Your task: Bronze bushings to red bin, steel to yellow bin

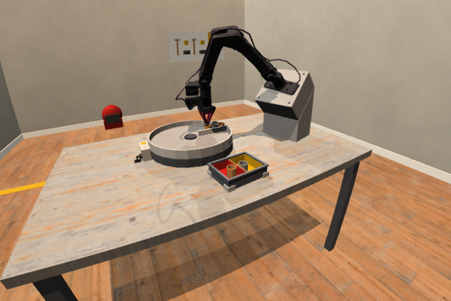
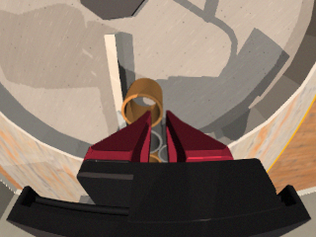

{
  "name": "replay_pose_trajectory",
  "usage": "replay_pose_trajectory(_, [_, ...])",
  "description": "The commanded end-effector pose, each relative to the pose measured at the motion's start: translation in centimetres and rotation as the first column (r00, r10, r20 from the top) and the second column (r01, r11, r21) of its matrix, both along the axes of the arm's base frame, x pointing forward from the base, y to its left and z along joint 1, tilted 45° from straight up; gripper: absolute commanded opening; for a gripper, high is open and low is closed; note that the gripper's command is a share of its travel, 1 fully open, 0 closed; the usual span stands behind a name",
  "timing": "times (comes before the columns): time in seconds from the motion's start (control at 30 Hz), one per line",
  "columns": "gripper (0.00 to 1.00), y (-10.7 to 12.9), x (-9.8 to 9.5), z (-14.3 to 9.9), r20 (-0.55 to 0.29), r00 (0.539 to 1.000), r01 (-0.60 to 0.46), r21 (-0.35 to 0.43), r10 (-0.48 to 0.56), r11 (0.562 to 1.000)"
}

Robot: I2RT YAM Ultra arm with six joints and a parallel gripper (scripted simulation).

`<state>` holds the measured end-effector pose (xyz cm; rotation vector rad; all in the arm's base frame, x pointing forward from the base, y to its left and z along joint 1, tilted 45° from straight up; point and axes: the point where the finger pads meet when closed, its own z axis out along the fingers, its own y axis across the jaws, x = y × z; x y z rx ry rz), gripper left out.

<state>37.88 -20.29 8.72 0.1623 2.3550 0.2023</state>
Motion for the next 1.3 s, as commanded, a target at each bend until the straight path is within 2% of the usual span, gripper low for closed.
replay_pose_trajectory(0.0, [0.14, -1.2, -0.1, 1.3, 0.026, 0.999, 0.028, -0.026, -0.027, 0.999])
replay_pose_trajectory(0.37, [0.14, -1.2, -0.1, 1.2, 0.026, 0.999, 0.028, -0.026, -0.028, 0.999])
replay_pose_trajectory(0.53, [0.14, -1.3, 0.1, -0.1, 0.006, 1.0, 0.031, -0.011, -0.03, 0.999])
replay_pose_trajectory(0.63, [0.14, -0.5, 0.9, -0.2, 0.008, 1.0, 0.012, -0.012, -0.012, 1.0])
replay_pose_trajectory(0.93, [0.14, -0.7, 2.0, -0.6, 0.021, 1.0, 0.017, -0.022, -0.017, 1.0])
replay_pose_trajectory(1.27, [0.14, -1.1, 1.7, -0.3, 0.024, 0.999, 0.025, -0.024, -0.024, 0.999])
